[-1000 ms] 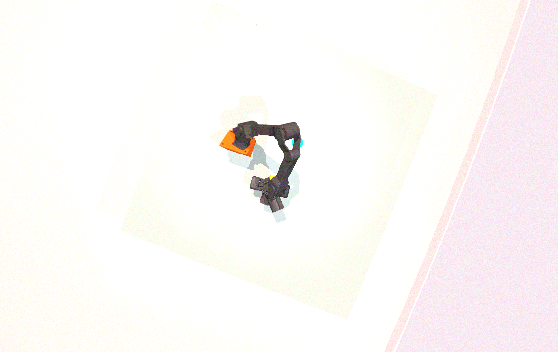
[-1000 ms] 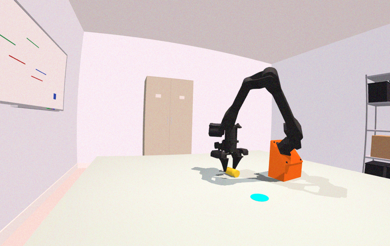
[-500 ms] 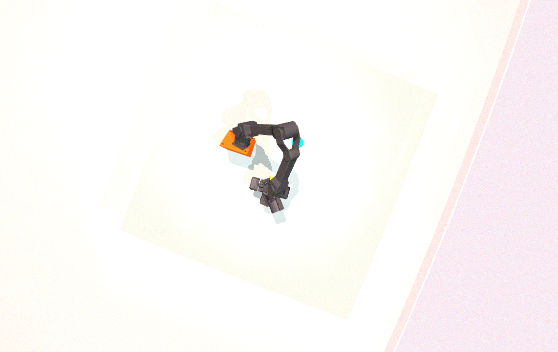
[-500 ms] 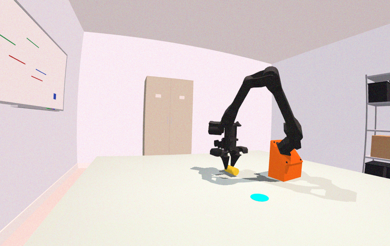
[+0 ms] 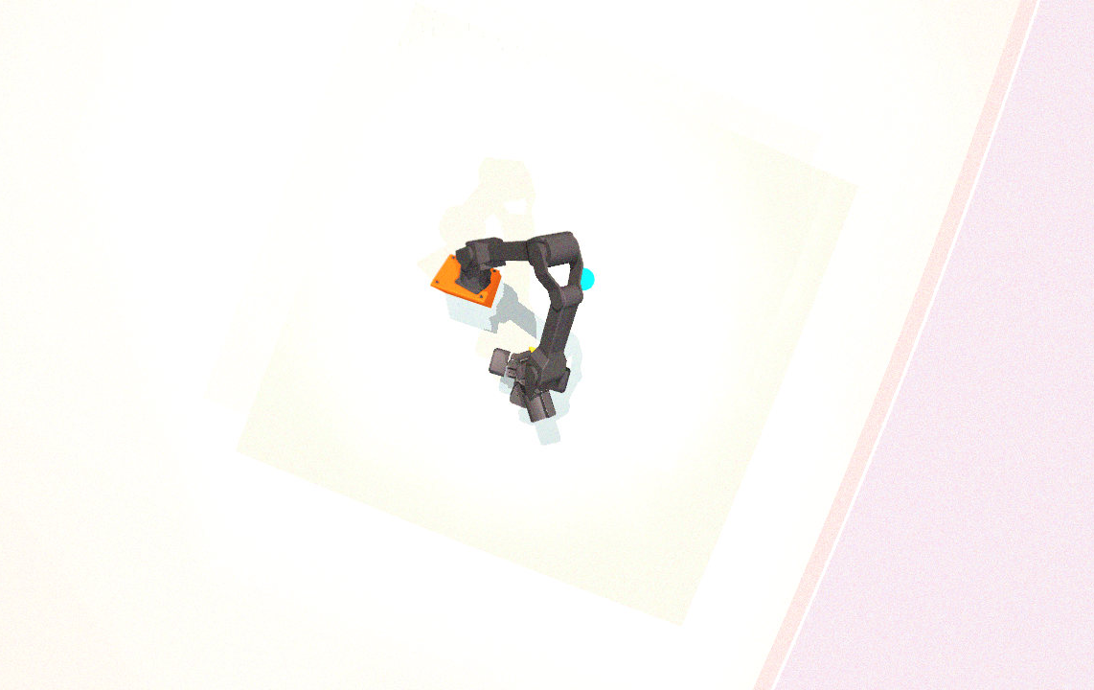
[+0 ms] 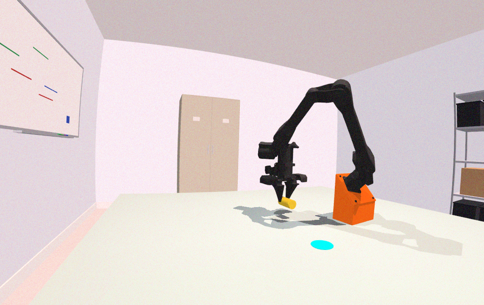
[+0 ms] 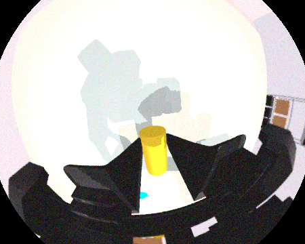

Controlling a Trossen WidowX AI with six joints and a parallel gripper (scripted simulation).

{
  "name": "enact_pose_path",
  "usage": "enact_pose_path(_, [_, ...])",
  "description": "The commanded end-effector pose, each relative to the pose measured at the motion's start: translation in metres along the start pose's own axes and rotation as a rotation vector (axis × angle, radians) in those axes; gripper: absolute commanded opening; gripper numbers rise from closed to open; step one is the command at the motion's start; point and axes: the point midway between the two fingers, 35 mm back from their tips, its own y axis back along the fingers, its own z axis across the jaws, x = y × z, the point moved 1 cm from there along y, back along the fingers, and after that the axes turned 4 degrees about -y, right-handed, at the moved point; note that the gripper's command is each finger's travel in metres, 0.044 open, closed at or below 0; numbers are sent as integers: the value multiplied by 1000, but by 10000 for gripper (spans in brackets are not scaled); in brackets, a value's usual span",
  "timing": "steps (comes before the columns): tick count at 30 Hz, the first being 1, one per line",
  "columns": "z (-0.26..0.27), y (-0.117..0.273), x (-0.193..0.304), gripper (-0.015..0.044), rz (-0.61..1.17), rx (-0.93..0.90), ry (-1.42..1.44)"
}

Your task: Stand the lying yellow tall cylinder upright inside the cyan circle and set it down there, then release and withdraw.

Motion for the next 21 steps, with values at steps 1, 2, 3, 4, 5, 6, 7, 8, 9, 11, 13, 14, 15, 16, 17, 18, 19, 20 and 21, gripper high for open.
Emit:
enact_pose_path(1, [2,9,-1,105,-7,-4,7])
enact_pose_path(2, [2,12,-1,105,-6,-4,7])
enact_pose_path(3, [2,14,-1,105,-5,-4,7])
enact_pose_path(4, [1,16,-1,105,-5,-4,7])
enact_pose_path(5, [1,18,-1,105,-4,-4,8])
enact_pose_path(6, [1,20,-1,105,-3,-4,8])
enact_pose_path(7, [1,22,-1,105,-3,-4,8])
enact_pose_path(8, [1,25,0,105,-2,-4,8])
enact_pose_path(9, [1,27,0,105,-1,-4,8])
enact_pose_path(11, [1,31,0,105,0,-4,9])
enact_pose_path(13, [1,36,0,105,1,-5,9])
enact_pose_path(14, [0,38,0,105,2,-5,10])
enact_pose_path(15, [0,40,1,105,3,-5,10])
enact_pose_path(16, [0,42,1,105,4,-5,10])
enact_pose_path(17, [0,45,1,105,5,-5,10])
enact_pose_path(18, [-1,47,1,105,5,-5,11])
enact_pose_path(19, [-1,49,2,105,6,-5,11])
enact_pose_path(20, [-1,51,2,105,7,-5,11])
enact_pose_path(21, [-1,54,2,105,8,-5,12])
